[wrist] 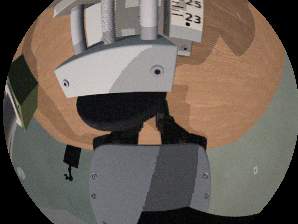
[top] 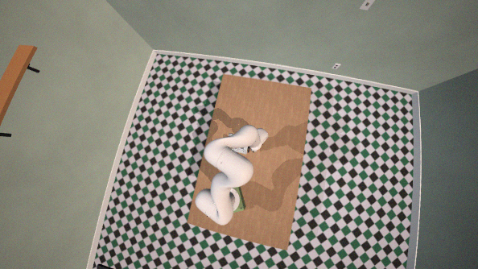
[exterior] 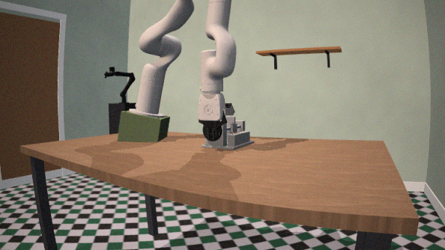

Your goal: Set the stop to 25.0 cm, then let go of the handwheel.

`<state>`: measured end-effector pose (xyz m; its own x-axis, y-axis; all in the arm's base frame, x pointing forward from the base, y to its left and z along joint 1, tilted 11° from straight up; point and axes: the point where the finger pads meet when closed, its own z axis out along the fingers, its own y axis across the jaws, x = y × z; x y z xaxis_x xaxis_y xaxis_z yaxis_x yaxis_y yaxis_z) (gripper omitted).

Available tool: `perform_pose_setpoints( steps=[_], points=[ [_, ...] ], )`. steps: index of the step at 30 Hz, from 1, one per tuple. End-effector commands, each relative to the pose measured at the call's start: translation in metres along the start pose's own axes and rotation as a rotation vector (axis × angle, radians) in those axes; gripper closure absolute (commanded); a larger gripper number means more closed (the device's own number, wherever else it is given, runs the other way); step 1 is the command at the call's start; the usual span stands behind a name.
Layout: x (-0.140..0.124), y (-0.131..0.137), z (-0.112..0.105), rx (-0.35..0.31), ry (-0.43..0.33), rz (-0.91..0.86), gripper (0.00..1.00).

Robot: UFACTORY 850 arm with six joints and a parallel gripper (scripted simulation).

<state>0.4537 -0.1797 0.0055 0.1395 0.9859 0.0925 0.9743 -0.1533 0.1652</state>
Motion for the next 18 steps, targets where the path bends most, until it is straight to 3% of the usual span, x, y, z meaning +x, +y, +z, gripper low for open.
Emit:
perform_pose_setpoints(
  steps=[1, 18],
  points=[
    [-0.0001, 0.0005, -0.0007, 0.000, 0.000, 0.000, 0.94],
    [-0.0002, 0.0013, -0.0032, 0.000, 0.000, 0.000, 0.94]
  ],
)
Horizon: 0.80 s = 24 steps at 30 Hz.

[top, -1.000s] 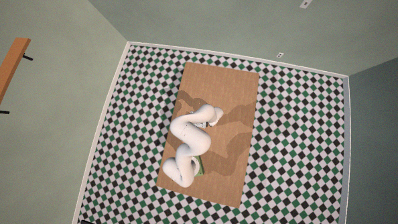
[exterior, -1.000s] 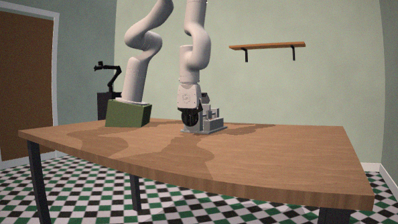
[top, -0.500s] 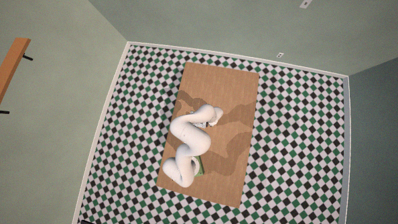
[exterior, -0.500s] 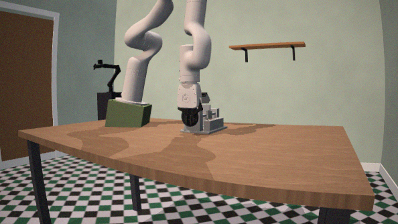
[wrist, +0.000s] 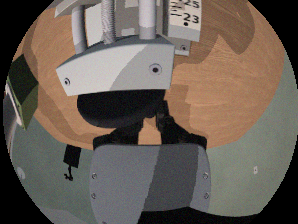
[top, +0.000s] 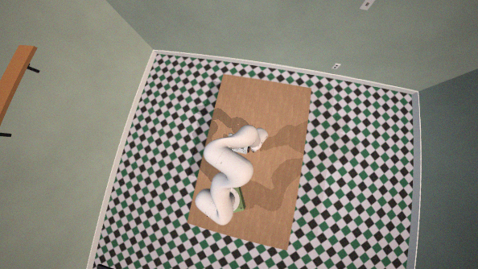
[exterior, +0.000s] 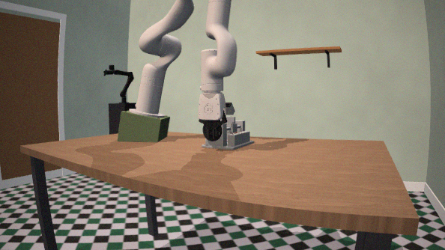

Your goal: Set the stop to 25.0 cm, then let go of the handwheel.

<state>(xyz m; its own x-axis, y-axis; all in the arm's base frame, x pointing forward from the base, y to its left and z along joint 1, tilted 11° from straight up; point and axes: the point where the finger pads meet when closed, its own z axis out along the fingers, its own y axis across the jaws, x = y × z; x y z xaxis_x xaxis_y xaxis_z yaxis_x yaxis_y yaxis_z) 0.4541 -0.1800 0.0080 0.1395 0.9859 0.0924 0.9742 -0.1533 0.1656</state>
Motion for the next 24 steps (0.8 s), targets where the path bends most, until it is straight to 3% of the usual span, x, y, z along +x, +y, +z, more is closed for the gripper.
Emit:
perform_pose_setpoints(
  steps=[1, 24],
  points=[
    [-0.0002, 0.0005, -0.0010, 0.000, 0.000, 0.000, 0.94],
    [-0.0002, 0.0014, -0.0069, 0.000, 0.000, 0.000, 0.94]
  ],
)
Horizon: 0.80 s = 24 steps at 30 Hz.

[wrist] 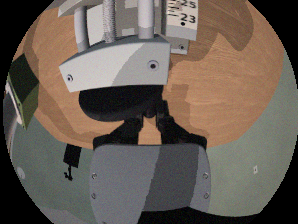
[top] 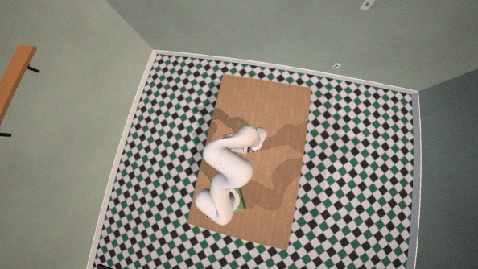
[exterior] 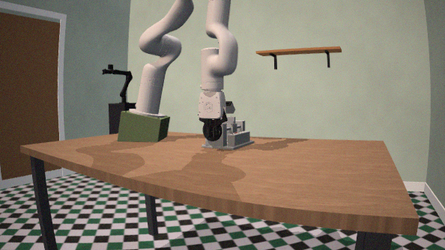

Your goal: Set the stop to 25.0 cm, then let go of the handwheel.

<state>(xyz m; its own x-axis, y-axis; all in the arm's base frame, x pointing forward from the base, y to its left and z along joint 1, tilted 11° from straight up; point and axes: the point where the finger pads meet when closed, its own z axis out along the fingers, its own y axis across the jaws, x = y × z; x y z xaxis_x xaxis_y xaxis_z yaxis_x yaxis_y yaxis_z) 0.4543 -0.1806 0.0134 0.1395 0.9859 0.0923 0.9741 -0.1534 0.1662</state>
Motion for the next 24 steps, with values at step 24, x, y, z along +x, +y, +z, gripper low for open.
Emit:
perform_pose_setpoints(
  steps=[24],
  points=[
    [0.000, -0.001, -0.013, 0.001, 0.000, 0.000, 0.94]
  ],
)
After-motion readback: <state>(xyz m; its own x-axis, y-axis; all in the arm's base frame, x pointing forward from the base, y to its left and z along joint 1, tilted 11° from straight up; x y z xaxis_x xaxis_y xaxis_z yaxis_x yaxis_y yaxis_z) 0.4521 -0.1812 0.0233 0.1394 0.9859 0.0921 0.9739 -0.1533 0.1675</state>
